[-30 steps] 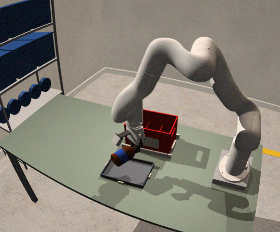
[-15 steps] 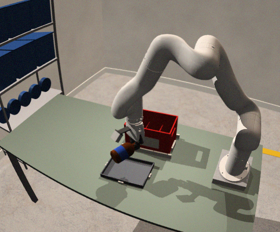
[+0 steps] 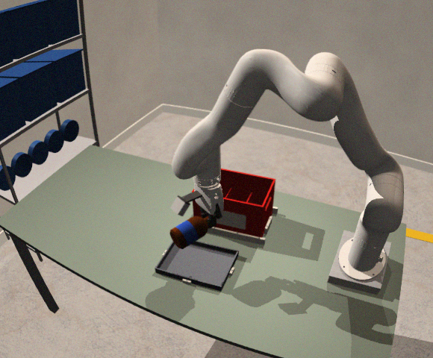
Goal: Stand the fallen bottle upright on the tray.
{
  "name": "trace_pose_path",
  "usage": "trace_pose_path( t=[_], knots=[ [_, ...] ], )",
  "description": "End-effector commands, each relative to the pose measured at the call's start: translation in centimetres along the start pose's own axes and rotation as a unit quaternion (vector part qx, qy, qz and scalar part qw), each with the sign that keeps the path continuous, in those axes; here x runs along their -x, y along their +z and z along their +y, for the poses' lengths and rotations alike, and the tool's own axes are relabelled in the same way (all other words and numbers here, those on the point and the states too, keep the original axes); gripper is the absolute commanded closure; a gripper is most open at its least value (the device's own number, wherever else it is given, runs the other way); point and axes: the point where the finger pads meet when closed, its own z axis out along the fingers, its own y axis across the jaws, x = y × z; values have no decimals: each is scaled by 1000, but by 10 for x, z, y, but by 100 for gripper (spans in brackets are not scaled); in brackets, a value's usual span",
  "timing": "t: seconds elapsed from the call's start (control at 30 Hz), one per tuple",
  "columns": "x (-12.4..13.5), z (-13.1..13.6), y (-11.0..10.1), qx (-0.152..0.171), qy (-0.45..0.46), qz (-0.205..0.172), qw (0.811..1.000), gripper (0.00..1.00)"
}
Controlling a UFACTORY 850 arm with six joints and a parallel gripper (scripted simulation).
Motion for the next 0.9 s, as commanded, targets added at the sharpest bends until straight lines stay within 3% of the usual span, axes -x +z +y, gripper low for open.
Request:
trace_pose_path(
  t=[0.0,0.87],
  knots=[
    [-1,1,-4,1,0,1,1000,100],
    [-1,1,-11,1,0,1,1000,100]
  ],
)
